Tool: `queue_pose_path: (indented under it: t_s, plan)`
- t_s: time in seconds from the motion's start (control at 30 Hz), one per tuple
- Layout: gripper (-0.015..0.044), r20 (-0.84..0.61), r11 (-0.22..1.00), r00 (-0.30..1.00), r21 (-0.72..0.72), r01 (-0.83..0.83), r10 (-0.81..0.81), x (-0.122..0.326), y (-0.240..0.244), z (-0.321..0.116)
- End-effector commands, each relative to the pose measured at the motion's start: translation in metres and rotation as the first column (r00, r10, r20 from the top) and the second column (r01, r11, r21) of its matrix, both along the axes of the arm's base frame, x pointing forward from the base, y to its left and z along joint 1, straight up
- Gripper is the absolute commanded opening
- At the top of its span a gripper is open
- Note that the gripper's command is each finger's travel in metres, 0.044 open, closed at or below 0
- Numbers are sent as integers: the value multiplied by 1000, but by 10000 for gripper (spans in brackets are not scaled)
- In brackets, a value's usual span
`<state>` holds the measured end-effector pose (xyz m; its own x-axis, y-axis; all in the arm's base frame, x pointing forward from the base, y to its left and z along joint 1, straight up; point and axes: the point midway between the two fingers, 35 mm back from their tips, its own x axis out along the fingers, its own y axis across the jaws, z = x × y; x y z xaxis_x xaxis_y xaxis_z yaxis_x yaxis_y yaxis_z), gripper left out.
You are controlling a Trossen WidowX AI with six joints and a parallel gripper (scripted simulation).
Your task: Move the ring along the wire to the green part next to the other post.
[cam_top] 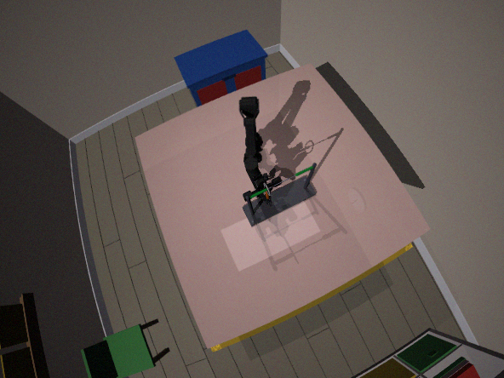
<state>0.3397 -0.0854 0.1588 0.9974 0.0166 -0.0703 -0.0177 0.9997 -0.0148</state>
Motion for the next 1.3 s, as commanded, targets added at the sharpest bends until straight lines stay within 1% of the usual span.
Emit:
queue_pose_path:
  t_s: [0.0,1.27]
  plan:
    - [-150,1,1000,1000,5,-1,1,0,4,1]
    - [-150,4,999,1000,-28,-22,22,0,38,0]
